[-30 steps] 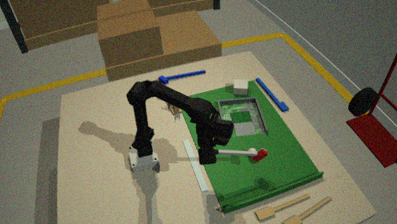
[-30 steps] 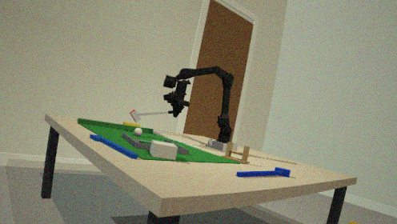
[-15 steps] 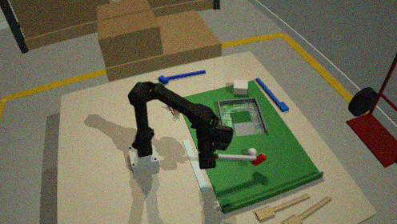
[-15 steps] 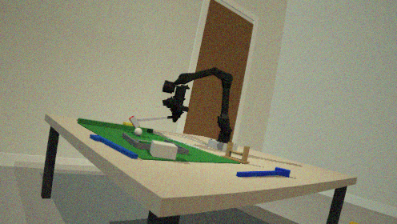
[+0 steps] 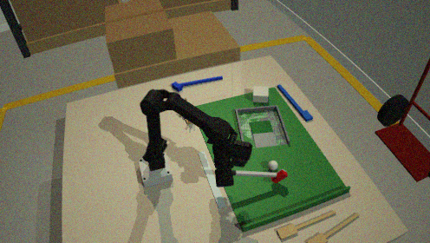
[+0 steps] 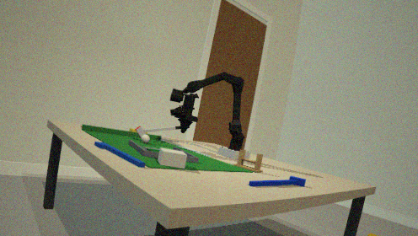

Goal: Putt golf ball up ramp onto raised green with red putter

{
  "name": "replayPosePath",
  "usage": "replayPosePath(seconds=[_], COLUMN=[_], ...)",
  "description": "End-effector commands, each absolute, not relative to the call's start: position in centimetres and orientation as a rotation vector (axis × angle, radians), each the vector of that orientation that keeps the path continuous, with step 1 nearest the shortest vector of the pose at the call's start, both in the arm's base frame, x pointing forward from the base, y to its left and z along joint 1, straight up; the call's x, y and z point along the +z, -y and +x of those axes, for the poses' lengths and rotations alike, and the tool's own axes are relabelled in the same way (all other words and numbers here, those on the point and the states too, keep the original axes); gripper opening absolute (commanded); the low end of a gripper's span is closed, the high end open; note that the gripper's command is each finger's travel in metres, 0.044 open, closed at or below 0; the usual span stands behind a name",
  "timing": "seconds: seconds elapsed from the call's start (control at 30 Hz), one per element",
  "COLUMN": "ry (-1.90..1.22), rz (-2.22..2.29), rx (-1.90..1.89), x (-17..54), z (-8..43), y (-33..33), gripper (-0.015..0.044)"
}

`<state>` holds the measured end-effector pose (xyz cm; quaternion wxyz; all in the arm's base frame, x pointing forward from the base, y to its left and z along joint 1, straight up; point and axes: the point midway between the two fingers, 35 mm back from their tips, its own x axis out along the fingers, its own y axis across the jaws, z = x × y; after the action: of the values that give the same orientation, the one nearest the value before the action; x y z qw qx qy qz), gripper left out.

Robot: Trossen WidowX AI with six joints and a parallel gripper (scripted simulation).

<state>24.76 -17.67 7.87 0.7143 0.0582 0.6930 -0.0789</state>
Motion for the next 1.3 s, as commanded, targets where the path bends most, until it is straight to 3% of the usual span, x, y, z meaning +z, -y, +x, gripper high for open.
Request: replayPosePath(seconds=[0.0, 1.0, 1.27], ry=[-1.543, -1.544, -1.545], rz=[0.136, 0.133, 0.14], rx=[-0.176, -0.178, -0.174], x=[7.2, 7.3, 7.2], z=[24.6, 24.0, 25.6], y=[17.6, 20.6, 15.6], gripper=[0.0, 0.0, 0.0])
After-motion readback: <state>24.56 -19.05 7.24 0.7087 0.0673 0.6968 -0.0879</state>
